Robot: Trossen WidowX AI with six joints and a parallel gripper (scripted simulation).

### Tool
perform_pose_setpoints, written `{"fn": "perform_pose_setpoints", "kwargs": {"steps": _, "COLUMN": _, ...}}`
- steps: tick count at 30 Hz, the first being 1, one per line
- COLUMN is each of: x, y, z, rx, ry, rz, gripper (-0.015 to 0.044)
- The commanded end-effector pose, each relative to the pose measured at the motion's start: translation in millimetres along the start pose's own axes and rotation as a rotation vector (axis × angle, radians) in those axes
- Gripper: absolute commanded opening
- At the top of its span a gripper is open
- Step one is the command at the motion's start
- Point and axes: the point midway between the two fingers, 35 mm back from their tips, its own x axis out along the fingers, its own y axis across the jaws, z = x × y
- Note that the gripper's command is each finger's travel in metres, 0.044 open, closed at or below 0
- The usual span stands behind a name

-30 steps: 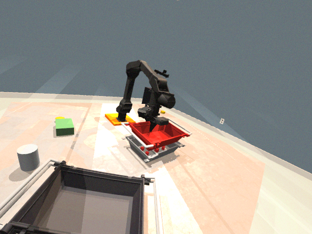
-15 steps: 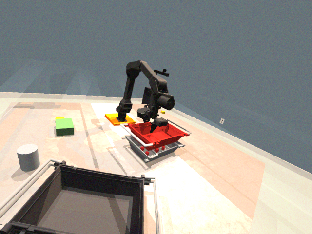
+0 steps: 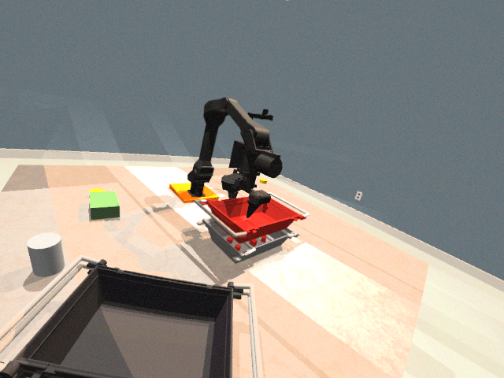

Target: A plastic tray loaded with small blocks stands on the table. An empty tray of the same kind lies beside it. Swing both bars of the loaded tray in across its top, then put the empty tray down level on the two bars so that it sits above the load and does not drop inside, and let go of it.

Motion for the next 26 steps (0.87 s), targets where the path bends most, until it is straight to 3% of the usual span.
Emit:
{"fn": "perform_pose_setpoints", "kwargs": {"steps": 1, "x": 0.0, "y": 0.0, "z": 0.0, "rx": 0.0, "ry": 0.0, "rz": 0.0, "gripper": 0.044}}
{"fn": "perform_pose_setpoints", "kwargs": {"steps": 8, "x": -11.4, "y": 2.3, "z": 0.0, "rx": 0.0, "ry": 0.0, "rz": 0.0, "gripper": 0.044}}
{"fn": "perform_pose_setpoints", "kwargs": {"steps": 26, "x": -98.2, "y": 2.7, "z": 0.0, "rx": -0.003, "ry": 0.0, "rz": -0.002, "gripper": 0.044}}
